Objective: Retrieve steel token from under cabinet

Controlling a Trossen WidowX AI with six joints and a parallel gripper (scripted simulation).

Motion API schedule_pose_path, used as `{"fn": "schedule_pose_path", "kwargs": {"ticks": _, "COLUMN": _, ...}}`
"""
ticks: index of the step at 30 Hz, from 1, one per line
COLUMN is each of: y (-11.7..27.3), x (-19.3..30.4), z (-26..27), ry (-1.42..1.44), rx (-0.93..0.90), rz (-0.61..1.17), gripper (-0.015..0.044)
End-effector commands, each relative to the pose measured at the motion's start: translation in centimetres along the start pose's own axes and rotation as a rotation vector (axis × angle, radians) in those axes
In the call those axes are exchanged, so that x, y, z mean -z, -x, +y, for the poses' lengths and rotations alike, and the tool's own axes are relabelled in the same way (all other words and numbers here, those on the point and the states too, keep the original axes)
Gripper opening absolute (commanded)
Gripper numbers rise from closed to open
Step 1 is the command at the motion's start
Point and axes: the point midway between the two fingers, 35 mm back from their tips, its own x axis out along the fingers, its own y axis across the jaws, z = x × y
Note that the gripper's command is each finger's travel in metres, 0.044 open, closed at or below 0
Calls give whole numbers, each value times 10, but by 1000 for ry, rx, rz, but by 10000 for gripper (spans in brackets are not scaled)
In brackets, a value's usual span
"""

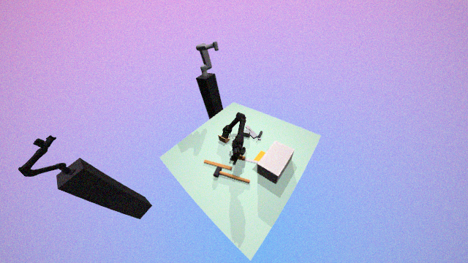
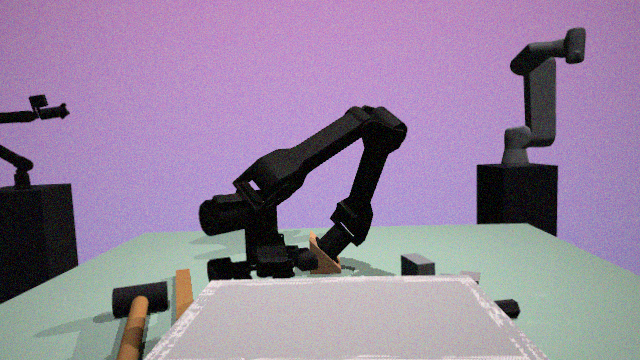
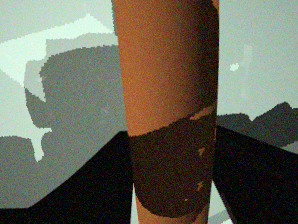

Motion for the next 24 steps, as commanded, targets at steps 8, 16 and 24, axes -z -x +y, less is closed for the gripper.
{"fn": "schedule_pose_path", "kwargs": {"ticks": 8, "y": 0, "x": -17, "z": -1, "ry": -5, "rx": 1, "rz": 1, "gripper": 0}}
{"fn": "schedule_pose_path", "kwargs": {"ticks": 16, "y": 0, "x": -29, "z": 0, "ry": -4, "rx": 0, "rz": 1, "gripper": 0}}
{"fn": "schedule_pose_path", "kwargs": {"ticks": 24, "y": 1, "x": -41, "z": 0, "ry": -3, "rx": 0, "rz": 0, "gripper": 0}}
